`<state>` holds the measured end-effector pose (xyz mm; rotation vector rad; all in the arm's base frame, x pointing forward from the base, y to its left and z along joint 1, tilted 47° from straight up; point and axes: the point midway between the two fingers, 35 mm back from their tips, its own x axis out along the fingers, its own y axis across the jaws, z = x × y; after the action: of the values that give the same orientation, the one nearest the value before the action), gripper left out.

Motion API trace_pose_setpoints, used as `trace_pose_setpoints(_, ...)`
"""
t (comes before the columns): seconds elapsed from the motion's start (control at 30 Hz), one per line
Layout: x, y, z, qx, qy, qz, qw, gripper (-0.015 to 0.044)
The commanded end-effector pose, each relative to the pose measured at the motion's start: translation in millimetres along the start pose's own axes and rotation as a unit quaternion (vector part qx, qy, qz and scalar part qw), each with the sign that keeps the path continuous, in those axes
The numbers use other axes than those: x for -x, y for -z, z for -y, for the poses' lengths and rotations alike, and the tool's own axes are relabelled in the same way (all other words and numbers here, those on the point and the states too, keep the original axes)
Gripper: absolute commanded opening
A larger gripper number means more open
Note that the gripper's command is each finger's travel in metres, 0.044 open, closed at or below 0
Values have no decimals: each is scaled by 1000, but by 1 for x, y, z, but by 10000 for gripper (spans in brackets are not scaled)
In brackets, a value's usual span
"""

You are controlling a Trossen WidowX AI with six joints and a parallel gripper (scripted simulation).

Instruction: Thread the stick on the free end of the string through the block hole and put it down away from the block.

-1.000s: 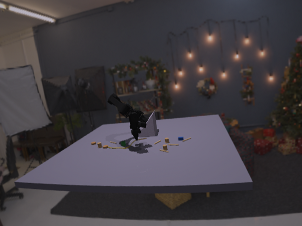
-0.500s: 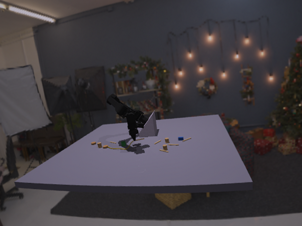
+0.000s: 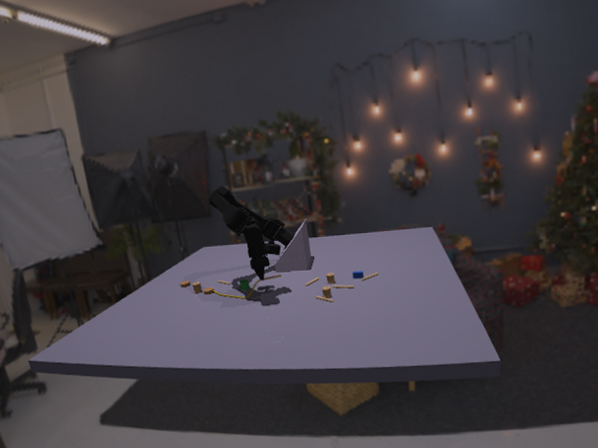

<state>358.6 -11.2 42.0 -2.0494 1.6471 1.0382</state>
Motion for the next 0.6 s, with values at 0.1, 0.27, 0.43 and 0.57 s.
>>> trace_pose_setpoints(0.1,2,9,-1,1,3,3,1000,0)
trace_pose_setpoints(0.27,2,15,-1,2,3,4,1000,0)
trace_pose_setpoints(0.43,2,20,-2,3,4,5,1000,0)
trace_pose_setpoints(0.57,2,25,-3,3,4,6,1000,0)
